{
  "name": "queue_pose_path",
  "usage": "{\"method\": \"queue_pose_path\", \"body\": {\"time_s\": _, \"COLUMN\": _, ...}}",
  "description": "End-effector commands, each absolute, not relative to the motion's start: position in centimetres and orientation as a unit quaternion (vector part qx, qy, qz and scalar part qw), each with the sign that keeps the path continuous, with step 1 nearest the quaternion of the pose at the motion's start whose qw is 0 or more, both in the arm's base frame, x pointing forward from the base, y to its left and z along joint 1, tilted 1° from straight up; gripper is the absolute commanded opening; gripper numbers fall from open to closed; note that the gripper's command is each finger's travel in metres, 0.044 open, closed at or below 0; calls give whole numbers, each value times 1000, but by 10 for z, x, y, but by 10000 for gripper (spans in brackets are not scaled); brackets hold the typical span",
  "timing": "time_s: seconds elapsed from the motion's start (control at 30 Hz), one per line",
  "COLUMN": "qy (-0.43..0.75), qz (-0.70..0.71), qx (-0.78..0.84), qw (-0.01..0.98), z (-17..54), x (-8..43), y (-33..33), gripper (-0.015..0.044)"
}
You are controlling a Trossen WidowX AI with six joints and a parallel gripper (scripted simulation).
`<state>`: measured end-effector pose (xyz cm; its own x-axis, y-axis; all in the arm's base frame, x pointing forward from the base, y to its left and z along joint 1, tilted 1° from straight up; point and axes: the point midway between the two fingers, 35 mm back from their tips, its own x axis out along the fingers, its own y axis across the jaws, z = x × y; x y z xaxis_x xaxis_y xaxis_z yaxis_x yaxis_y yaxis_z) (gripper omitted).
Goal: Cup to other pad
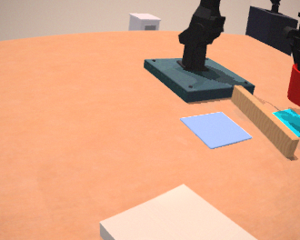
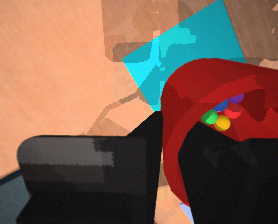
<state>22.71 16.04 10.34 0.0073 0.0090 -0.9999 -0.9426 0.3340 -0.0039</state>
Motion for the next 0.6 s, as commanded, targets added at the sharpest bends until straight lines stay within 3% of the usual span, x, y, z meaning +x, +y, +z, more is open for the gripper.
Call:
{"method": "queue_pose_path", "body": {"time_s": 0.0, "qy": 575, "qz": 409, "qx": -405, "qw": 582, "z": 98, "x": 227, "y": 161, "gripper": 0}}
{"method": "queue_pose_path", "body": {"time_s": 0.57, "qy": 575, "qz": 409, "qx": -405, "qw": 582, "z": 75, "x": 227, "y": 162, "gripper": 0}}
